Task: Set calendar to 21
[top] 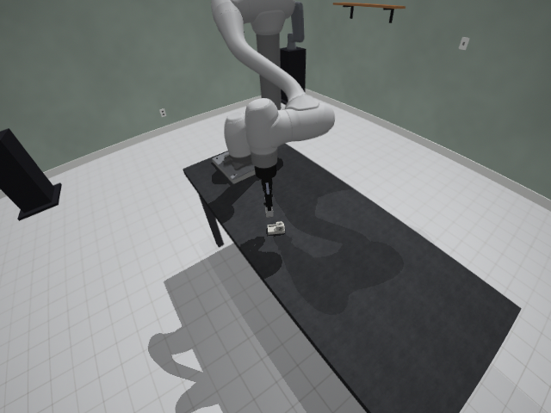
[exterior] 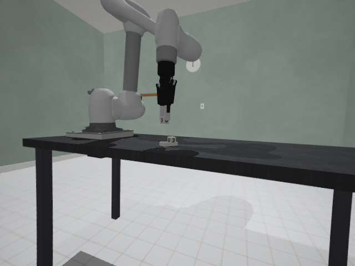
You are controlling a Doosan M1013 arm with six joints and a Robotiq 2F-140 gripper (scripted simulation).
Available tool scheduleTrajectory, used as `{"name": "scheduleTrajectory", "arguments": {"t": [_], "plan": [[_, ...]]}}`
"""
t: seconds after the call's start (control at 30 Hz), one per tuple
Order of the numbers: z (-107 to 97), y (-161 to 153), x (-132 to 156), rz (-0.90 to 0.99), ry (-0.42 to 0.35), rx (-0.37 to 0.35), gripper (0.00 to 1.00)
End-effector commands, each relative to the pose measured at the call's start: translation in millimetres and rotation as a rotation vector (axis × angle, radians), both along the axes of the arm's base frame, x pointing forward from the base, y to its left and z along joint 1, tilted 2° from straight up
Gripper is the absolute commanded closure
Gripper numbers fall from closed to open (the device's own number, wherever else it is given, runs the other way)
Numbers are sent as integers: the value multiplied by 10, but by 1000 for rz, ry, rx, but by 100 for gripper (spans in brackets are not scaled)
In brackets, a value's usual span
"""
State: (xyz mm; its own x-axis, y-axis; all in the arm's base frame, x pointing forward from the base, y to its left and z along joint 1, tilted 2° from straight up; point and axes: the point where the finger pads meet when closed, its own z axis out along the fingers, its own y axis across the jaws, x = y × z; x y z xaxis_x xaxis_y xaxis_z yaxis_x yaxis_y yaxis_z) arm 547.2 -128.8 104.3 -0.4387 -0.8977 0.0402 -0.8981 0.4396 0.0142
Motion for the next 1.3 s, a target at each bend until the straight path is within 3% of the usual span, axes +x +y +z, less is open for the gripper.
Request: {"name": "scheduleTrajectory", "arguments": {"t": [0.0, 0.97, 1.27], "plan": [[45, 2, 34, 5, -6, 0, 76], [45, 6, 37, 12, -6, 0, 76], [16, 242, 193, 369, 5, 10, 76]]}}
